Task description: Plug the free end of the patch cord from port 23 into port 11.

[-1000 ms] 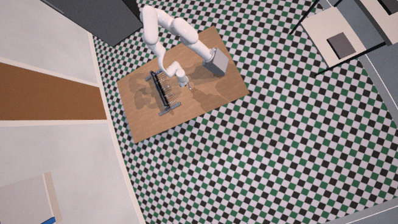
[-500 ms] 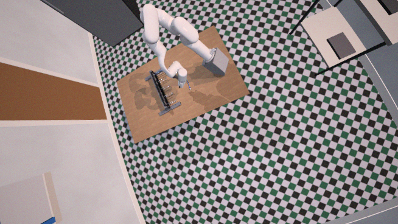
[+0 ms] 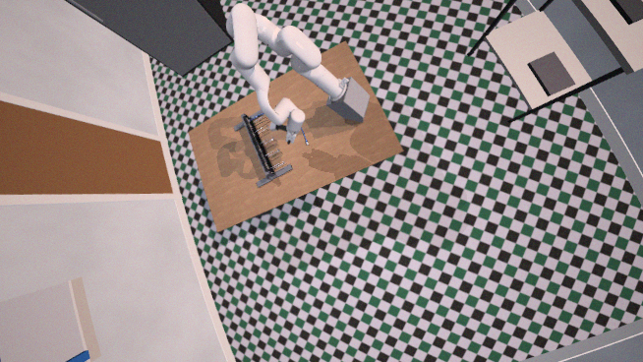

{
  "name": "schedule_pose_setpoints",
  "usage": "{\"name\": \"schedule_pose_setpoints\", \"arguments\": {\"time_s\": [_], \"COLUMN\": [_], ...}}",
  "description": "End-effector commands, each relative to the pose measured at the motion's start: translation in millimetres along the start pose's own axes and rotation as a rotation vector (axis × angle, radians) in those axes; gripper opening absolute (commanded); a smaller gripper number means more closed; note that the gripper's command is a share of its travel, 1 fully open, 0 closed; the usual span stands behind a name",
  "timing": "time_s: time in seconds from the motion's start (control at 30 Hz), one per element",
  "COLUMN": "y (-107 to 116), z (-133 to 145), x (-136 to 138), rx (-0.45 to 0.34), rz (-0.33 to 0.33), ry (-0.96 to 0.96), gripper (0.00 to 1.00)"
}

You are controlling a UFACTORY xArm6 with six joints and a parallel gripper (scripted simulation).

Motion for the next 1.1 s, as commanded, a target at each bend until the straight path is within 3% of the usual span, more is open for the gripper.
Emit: {"name": "schedule_pose_setpoints", "arguments": {"time_s": [0.0,0.73,1.07], "y": [3,30,16], "z": [-10,-46,-50], "x": [-13,-73,-79], "rx": [0.053,0.32,0.323], "rz": [-0.06,-0.264,-0.266], "ry": [0.118,0.526,0.53], "gripper": [0.0,0.0,0.0]}}
Point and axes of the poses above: the point where the finger pads meet when closed, its own y axis back along the fingers, its own x axis across the jaws, z = x × y, the point moved 1 cm from there along y, back along the fingers, and after that the axes turned 10 degrees about -y, right-handed, at the moved point
